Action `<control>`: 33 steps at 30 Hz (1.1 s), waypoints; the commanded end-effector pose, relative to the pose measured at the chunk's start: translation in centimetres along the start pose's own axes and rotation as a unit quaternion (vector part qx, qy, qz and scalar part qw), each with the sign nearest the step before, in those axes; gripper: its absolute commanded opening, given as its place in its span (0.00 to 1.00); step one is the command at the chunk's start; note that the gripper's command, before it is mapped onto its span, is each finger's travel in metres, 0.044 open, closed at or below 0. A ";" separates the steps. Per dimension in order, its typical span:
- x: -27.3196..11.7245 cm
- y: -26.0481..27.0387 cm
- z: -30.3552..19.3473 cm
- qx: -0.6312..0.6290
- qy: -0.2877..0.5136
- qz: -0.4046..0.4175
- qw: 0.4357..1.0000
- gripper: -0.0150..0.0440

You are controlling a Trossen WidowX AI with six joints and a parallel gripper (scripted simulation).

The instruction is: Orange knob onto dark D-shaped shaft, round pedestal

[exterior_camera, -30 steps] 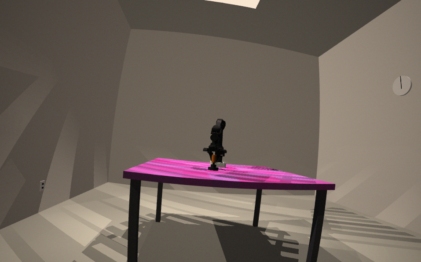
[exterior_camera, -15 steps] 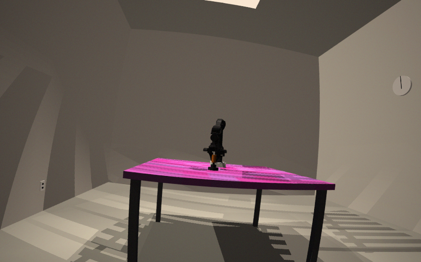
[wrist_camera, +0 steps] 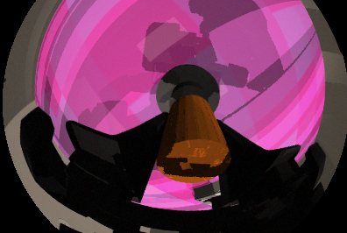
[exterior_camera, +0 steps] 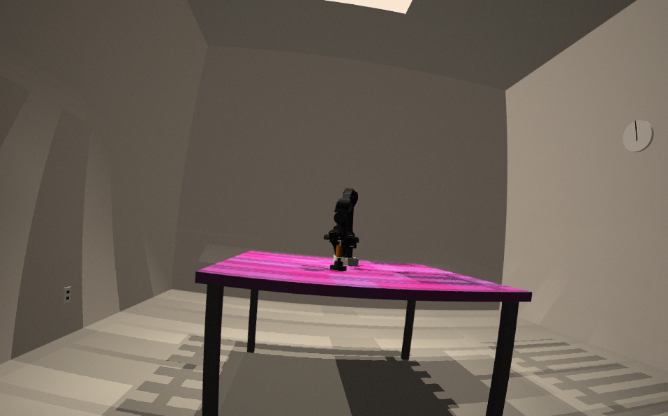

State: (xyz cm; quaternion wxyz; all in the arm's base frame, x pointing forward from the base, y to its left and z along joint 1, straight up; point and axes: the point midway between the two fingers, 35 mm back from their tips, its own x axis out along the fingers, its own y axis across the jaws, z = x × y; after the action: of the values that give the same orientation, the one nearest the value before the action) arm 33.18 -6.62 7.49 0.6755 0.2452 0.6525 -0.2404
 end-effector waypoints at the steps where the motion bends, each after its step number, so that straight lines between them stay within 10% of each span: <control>1: 0.0 0.2 0.3 0.005 -0.003 0.001 1.000 0.25; 33: -0.2 -0.1 -0.2 0.110 -0.002 0.001 0.994 0.25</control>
State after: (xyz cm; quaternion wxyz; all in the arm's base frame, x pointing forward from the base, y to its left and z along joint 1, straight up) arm 33.24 -6.61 7.37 0.6507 0.3024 0.6304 -0.2963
